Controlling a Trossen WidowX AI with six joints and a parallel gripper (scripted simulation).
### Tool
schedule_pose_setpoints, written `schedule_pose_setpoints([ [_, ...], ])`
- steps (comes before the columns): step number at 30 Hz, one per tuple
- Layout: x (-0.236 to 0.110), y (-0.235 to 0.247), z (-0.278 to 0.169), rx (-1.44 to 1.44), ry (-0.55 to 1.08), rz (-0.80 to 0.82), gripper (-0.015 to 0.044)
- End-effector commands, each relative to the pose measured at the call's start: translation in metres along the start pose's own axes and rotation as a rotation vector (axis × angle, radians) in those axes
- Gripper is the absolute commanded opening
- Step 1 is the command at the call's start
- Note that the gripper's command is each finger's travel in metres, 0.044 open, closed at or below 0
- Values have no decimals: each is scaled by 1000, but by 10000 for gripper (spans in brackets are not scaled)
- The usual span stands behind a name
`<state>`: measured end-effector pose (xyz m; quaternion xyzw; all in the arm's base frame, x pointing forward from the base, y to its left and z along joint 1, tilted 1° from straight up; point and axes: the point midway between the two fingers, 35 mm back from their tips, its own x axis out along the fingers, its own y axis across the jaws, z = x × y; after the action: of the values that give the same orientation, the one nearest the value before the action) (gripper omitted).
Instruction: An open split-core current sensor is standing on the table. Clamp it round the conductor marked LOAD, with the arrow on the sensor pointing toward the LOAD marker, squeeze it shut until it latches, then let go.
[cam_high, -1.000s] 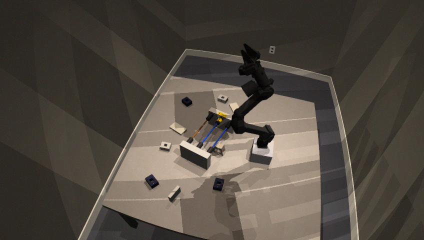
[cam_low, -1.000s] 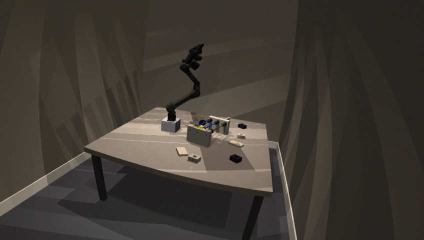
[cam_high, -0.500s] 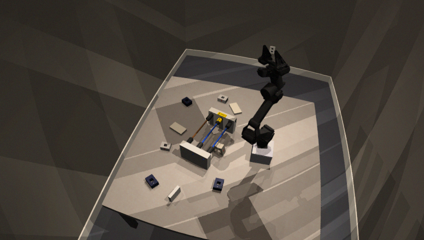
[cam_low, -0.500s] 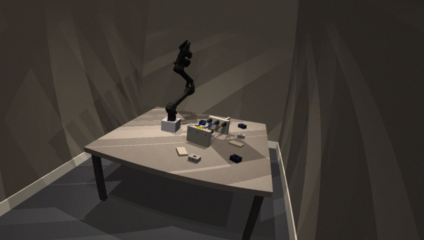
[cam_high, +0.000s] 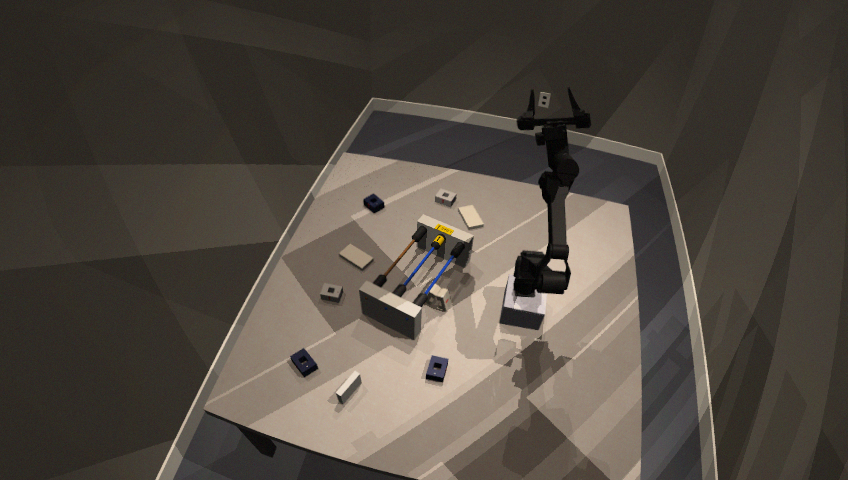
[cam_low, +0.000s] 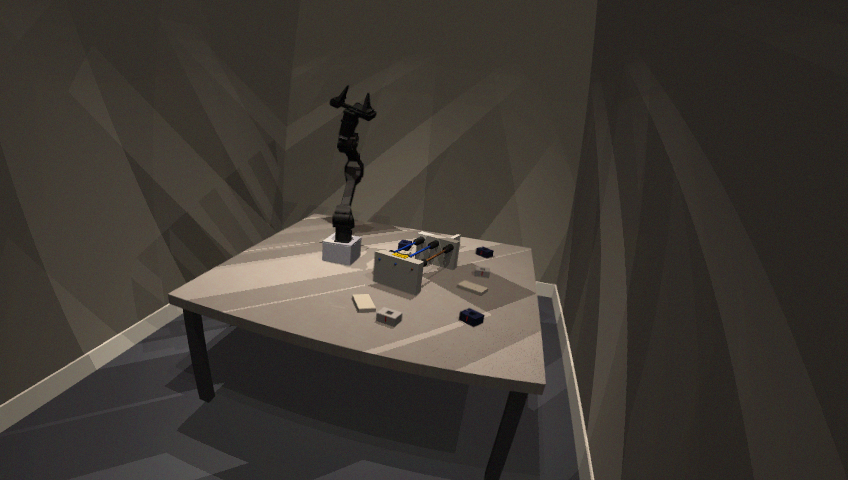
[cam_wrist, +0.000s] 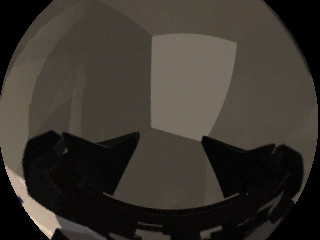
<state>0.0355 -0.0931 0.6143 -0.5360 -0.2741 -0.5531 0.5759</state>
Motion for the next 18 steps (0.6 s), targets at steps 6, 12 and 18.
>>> schedule_pose_setpoints([
  [6,-17,96,-59,533,203,217,440],
  [12,-45,176,-57,816,325,418,440],
  [18,-91,252,-26,1045,440,668,440],
])
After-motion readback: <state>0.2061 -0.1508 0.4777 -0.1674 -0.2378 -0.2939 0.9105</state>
